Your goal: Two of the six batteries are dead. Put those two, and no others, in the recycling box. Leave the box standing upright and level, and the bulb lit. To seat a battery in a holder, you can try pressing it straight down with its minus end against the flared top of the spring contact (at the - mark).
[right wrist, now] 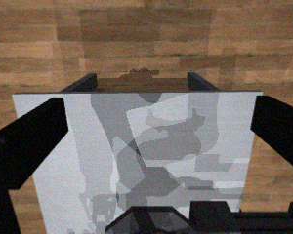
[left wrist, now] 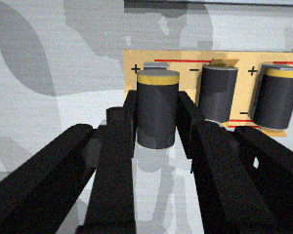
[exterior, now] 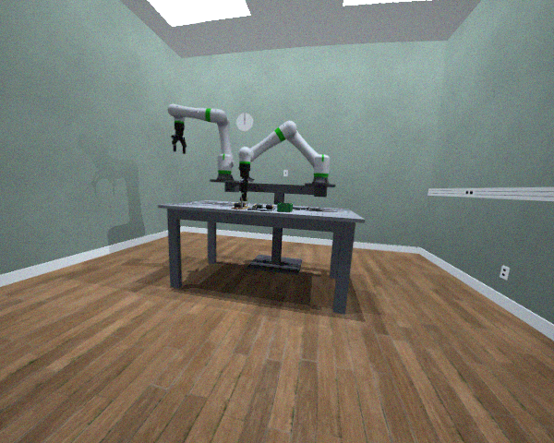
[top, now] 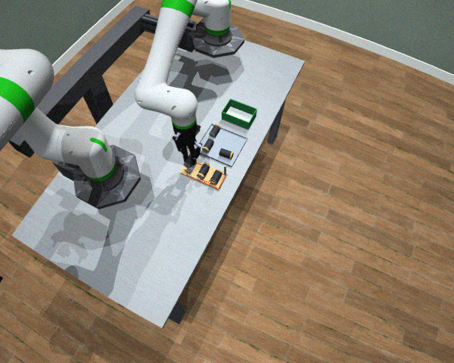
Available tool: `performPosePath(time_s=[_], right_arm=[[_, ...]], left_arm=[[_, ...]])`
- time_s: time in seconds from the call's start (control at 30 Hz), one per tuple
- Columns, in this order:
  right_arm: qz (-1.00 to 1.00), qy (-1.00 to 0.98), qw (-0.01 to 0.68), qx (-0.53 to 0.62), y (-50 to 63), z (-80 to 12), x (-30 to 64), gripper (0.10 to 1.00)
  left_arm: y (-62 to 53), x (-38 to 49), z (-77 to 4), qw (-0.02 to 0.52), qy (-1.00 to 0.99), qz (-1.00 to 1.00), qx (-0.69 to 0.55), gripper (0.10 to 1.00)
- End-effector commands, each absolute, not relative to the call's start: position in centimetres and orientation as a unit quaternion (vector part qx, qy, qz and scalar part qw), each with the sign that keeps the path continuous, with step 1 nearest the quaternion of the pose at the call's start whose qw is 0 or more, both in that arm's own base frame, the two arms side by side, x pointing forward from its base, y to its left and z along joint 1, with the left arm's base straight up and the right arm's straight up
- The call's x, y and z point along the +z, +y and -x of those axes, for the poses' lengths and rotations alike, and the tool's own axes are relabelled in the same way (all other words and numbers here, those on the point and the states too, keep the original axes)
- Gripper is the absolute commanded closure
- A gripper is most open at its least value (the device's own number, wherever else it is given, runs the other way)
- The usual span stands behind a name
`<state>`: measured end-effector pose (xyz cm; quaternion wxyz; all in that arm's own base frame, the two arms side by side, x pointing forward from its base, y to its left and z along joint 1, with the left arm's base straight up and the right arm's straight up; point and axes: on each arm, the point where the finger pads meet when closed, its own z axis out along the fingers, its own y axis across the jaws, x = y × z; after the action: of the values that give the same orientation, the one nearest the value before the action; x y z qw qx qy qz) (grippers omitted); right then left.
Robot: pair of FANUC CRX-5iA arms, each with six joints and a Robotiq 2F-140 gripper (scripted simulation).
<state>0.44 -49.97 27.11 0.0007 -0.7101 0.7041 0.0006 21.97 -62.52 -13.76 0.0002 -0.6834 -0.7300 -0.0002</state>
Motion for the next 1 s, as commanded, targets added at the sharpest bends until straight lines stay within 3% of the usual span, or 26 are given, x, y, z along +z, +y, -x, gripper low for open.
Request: performPosePath(time_s=[0.0,0.27,0.97], right_arm=[[0.710,0.704,0.000,0.000,-50.0,-0.4,27.2,0.098],[0.710,0.704,0.000,0.000,-50.0,-0.4,27.2,0.098],[0.710,0.704,0.000,0.000,-50.0,-0.4,27.2,0.098]], left_arm=[[-62.6,-13.2,-22.0,-0.001,-0.730,0.683,0.000,0.854],[-62.6,-7.4,-22.0,-0.001,-0.730,0.683,0.000,0.854],[-62.6,-7.3,-22.0,-0.001,-0.726,0.688,0.000,0.854]])
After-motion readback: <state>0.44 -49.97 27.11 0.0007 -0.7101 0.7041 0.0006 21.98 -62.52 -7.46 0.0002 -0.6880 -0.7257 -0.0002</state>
